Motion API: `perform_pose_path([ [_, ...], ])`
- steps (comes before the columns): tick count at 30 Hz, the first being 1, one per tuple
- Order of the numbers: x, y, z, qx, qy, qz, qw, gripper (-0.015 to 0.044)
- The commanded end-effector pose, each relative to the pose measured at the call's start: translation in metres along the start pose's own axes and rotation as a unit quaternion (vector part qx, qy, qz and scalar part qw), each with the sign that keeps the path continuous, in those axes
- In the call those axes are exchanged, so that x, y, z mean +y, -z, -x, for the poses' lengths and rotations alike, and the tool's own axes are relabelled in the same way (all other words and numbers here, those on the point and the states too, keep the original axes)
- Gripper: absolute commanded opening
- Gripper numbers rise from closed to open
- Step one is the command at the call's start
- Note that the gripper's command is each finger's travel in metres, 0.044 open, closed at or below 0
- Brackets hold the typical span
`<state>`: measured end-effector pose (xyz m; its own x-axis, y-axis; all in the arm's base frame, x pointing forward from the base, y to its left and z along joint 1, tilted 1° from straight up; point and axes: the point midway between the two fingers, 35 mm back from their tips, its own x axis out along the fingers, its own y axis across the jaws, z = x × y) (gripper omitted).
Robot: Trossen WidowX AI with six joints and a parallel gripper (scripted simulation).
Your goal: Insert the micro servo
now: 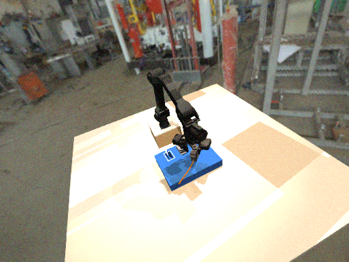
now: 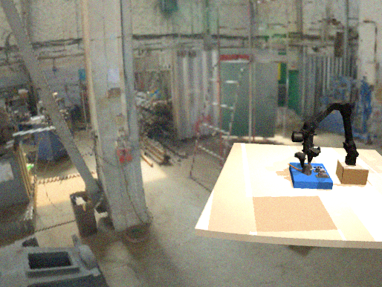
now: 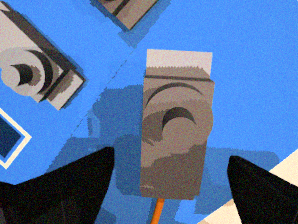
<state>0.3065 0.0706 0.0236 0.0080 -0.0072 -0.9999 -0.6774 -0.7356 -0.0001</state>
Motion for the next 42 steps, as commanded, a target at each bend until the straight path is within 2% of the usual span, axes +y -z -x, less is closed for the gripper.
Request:
perform_pose_path([
  [1,0.000,0.001,0.000,0.002,0.000,0.002,1.000,0.0204],
  [4,0.000,0.001,0.000,0.002,0.000,0.002,1.000,0.0125],
  [9,0.000,0.001,0.000,0.002,0.000,0.002,1.000,0.0092],
  [13,0.000,0.001,0.011,0.002,0.000,0.002,1.000,0.0000],
  [18,0.007,-0.004,0.029,0.002,0.000,0.002,1.000,0.0000],
  [29,0.009,-0.005,0.030,0.002,0.000,0.002,1.000,0.0000],
  [42,0.047,0.037,0.030,0.003,-0.002,0.002,1.000,0.0000],
])
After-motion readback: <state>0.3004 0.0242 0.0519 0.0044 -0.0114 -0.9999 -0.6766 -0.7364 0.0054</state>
